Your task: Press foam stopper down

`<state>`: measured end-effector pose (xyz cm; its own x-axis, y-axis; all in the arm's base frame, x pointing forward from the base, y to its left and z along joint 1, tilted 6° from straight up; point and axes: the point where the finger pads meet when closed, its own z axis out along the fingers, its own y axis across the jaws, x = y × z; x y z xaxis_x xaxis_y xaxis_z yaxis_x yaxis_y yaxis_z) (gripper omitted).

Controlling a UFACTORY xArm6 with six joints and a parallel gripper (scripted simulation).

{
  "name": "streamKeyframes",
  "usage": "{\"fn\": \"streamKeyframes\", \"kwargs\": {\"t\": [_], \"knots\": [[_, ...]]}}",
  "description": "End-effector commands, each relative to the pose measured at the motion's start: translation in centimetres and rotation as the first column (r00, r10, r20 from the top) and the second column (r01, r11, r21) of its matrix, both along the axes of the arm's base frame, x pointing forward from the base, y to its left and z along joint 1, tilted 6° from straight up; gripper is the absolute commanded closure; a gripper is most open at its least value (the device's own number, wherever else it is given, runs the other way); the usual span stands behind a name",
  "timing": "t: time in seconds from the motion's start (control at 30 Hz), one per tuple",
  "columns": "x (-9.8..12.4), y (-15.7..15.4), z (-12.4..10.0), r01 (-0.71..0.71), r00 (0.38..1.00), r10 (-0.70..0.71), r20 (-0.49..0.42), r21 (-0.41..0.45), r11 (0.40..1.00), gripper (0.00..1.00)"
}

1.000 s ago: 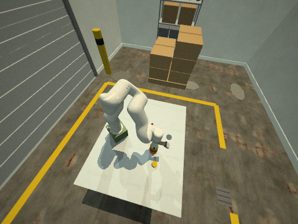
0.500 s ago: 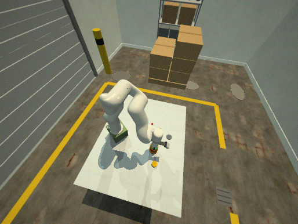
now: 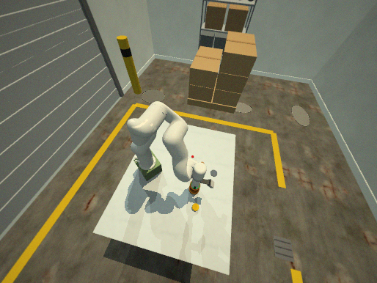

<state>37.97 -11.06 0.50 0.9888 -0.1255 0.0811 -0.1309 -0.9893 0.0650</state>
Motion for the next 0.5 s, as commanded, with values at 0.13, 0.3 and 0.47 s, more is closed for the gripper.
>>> {"fn": "streamKeyframes", "kwargs": {"t": [0.13,0.3,0.47], "knots": [[0.17,-0.08,-0.46,0.000,1.000,0.000,0.003,-0.001,1.000,1.00],[0.19,-0.09,-0.62,0.000,1.000,0.000,0.003,-0.001,1.000,1.00],[0.20,-0.11,-0.83,0.000,1.000,0.000,0.003,-0.001,1.000,1.00]]}}
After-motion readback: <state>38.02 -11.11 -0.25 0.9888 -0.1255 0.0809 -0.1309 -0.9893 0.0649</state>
